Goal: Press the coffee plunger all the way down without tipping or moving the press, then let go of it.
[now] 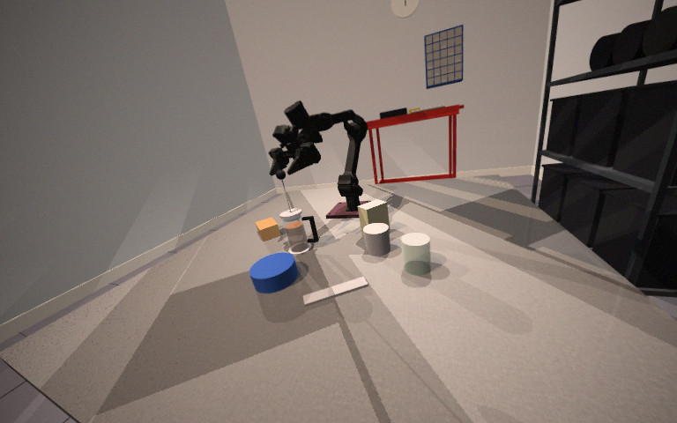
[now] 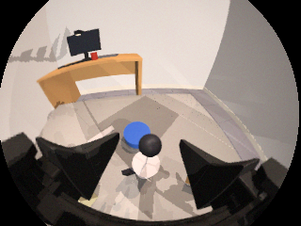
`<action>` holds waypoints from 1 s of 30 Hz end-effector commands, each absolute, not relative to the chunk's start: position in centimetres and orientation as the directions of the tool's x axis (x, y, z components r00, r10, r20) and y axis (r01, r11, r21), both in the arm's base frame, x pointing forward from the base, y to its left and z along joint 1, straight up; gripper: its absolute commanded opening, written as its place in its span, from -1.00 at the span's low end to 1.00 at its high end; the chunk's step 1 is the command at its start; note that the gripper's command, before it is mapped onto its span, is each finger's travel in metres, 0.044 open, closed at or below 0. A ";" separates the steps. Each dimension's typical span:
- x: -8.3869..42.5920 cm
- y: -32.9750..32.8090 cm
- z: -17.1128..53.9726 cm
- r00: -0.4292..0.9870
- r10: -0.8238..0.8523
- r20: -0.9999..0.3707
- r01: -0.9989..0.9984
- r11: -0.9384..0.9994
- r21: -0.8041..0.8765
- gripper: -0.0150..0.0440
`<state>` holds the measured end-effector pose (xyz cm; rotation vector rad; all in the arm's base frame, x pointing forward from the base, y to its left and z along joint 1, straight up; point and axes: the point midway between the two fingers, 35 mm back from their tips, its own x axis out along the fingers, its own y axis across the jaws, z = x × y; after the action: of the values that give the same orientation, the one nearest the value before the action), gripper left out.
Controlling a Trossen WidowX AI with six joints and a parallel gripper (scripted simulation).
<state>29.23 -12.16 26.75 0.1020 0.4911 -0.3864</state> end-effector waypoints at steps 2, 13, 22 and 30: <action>29.3 -12.3 26.6 0.809 -0.342 -0.479 0.388 0.922 -0.002 0.47; 29.3 -12.3 26.6 0.809 -0.342 -0.479 0.388 0.922 -0.002 -0.11; 29.3 -12.3 26.2 0.809 -0.342 -0.479 0.388 0.922 -0.002 -0.11; 29.6 -12.4 24.9 0.809 -0.342 -0.479 0.388 0.922 -0.002 -0.11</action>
<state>29.63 -12.37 26.29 0.0968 0.4687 -0.3896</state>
